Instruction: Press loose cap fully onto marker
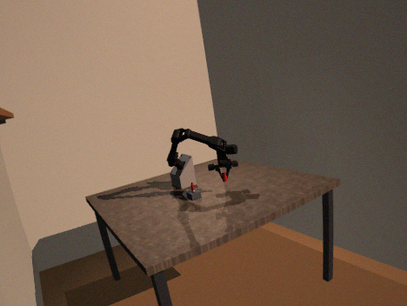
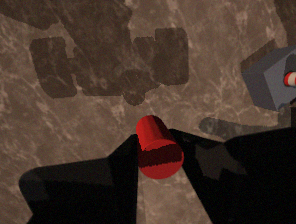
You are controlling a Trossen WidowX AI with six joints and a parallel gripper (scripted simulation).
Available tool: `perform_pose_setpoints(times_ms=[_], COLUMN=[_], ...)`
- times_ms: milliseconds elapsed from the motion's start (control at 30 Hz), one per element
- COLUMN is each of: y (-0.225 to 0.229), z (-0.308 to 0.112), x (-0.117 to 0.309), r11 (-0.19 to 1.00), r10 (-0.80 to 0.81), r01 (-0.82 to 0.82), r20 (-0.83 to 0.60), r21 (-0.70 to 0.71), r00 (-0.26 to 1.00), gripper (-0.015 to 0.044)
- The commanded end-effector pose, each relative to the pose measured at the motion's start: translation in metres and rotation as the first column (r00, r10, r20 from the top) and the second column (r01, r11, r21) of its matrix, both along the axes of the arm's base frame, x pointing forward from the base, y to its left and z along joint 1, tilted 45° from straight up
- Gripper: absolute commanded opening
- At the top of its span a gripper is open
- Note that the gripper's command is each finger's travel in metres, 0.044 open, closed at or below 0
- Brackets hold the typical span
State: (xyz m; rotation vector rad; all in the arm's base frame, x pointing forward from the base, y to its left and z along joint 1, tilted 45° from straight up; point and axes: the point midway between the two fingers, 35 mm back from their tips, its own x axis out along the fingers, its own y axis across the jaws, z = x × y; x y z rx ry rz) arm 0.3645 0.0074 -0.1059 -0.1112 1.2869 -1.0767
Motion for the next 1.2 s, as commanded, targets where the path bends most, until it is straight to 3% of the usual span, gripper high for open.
perform_pose_setpoints(times_ms=[0, 1167], y=[-0.005, -0.052], z=[0.01, 0.107], x=[-0.001, -0.032], r11=[1.0, 1.0], r10=[-0.002, 0.0], r01=[0.002, 0.0], r20=[-0.004, -0.008], r21=[0.001, 0.002], r00=[1.0, 1.0], gripper=[0.0, 0.0])
